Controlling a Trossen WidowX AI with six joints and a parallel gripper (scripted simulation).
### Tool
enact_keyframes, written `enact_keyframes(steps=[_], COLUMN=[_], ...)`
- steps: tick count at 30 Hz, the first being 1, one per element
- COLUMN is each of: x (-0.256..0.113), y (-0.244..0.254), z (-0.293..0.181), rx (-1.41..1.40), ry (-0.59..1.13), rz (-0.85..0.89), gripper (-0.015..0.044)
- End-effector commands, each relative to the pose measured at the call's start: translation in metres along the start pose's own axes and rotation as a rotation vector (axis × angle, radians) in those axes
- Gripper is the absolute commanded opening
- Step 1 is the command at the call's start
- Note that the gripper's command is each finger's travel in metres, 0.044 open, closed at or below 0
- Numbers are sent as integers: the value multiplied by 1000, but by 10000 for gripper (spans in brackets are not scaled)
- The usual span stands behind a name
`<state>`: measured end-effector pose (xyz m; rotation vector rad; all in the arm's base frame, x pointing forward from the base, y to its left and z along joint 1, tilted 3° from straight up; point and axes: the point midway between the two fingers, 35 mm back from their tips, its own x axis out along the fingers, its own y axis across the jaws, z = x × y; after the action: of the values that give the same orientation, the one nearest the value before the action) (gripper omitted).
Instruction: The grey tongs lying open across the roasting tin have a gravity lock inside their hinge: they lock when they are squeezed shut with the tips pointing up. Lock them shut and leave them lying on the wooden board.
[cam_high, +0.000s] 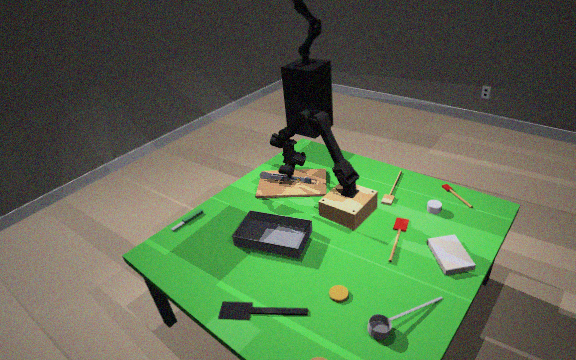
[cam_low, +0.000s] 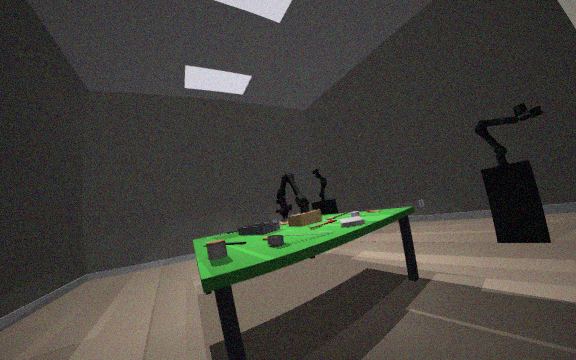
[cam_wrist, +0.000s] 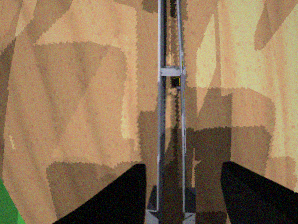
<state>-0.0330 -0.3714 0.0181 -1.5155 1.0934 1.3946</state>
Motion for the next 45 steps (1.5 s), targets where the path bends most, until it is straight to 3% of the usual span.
enact_keyframes(steps=[1,8,15,25,33,40,45], x=[-1,-1,-17,-81,-83,-129,-131], y=[0,0,13,37,37,36,36], z=[0,0,21,144,146,142,142], rx=[0,0,0,2,3,7,8], ry=[2,2,-1,-16,-16,-15,-15], rz=[1,1,2,5,5,10,10], gripper=[270,440,440,440,440,440,440])
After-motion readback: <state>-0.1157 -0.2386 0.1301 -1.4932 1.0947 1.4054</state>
